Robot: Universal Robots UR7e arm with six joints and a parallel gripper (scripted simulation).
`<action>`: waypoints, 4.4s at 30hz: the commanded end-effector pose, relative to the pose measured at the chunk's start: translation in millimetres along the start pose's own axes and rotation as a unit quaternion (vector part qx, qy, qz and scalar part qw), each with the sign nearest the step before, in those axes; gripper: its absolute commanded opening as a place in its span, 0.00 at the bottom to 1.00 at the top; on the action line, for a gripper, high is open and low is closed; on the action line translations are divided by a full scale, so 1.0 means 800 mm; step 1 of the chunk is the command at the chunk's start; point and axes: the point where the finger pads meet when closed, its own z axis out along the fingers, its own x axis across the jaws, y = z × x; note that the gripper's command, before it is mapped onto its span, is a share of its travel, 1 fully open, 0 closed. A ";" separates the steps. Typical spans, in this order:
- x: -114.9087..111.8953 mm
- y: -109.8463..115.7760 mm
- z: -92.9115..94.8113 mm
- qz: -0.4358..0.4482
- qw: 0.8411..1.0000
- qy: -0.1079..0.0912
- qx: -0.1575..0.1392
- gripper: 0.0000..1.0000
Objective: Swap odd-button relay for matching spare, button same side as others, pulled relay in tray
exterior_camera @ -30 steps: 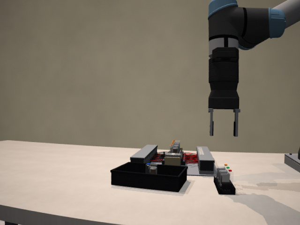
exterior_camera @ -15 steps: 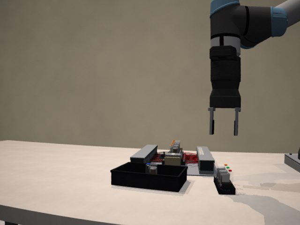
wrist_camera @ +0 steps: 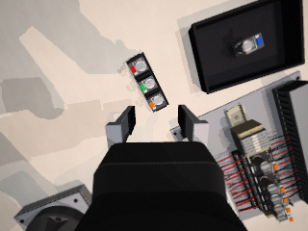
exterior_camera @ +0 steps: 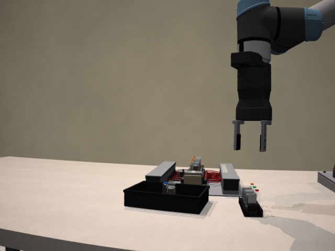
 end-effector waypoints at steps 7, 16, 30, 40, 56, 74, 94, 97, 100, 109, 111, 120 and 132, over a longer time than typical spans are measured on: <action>0.001 0.000 0.000 0.114 0.993 0.000 0.000 1.00; 0.001 0.000 0.000 0.114 0.993 0.000 0.000 1.00; 0.001 0.000 0.000 0.165 0.986 0.000 0.000 1.00; 0.001 0.001 0.000 0.276 0.961 0.000 0.000 1.00; 0.001 0.001 0.000 0.383 0.924 0.000 0.000 1.00; 0.001 0.001 0.000 0.485 0.874 0.000 0.000 1.00; 0.001 0.000 0.000 0.530 0.848 0.000 0.000 1.00; 0.001 0.000 0.000 0.530 0.848 0.000 0.000 1.00; 0.001 0.000 0.000 0.530 0.848 0.000 0.000 1.00; 0.001 0.000 0.000 0.623 0.782 0.000 0.000 1.00; 0.001 0.000 0.000 0.623 0.782 0.000 0.000 1.00; 0.001 0.000 0.000 0.657 0.754 0.000 0.000 1.00; 0.001 0.000 0.000 0.708 0.707 0.000 0.000 1.00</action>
